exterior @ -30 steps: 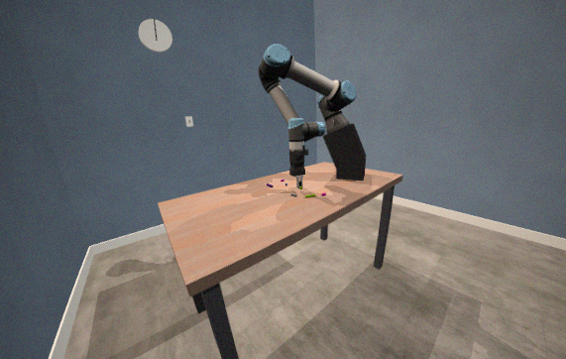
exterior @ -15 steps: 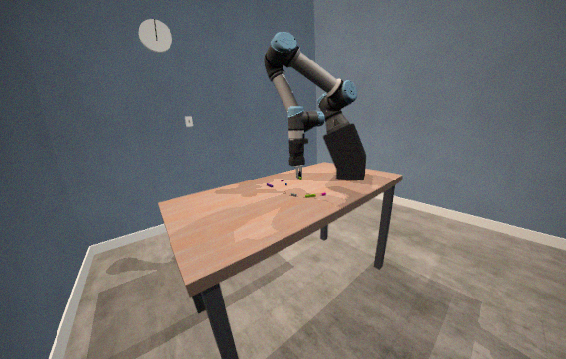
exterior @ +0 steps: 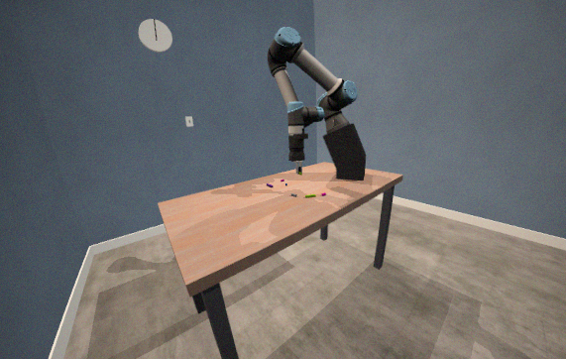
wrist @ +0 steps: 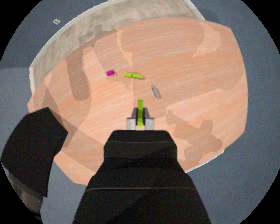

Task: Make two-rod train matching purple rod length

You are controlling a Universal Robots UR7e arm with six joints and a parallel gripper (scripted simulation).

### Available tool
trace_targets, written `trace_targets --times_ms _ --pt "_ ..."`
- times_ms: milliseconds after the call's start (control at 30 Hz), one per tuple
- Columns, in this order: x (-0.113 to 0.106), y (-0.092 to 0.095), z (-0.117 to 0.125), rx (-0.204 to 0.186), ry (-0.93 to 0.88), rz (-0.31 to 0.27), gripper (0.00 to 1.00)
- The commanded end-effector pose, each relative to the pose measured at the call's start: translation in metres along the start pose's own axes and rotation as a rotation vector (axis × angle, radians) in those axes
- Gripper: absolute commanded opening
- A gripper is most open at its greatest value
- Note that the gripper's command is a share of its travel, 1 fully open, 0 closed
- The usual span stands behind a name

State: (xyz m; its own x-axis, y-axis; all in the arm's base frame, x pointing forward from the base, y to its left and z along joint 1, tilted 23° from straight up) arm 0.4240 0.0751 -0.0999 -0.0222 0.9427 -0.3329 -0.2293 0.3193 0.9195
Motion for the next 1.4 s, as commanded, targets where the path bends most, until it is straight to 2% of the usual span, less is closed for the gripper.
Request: trace_targets --times_ms 0,167,333,400,533,633,1167,1367 --pt "0.001 0.001 -0.002 0.005 0.001 0.0 0.24" --pt "-0.008 0.001 -0.001 0.006 -0.021 0.001 0.24" --pt "-0.052 0.0 0.004 0.007 -0.135 0.003 0.24" --pt "-0.052 0.0 0.004 0.007 -0.135 0.003 0.24" --pt "-0.095 0.001 0.004 0.005 -0.243 0.0 0.24" --pt "-0.112 0.001 0.003 0.003 -0.289 -0.002 0.24" --pt "-0.116 0.001 0.003 0.004 -0.297 -0.002 0.24" --pt "-0.117 -0.005 0.005 0.003 -0.298 -0.001 0.24"
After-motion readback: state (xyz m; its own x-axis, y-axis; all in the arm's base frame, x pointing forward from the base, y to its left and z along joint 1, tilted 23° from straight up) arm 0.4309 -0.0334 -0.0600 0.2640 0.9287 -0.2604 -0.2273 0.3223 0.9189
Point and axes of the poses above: the point where the finger pads meet when closed, its own y axis back along the fingers, its own z axis across the jaws, x = y × z, the point moved 2 cm from there along y, back along the fingers, and after that the axes turned 14 degrees about y, right-handed, at the moved point
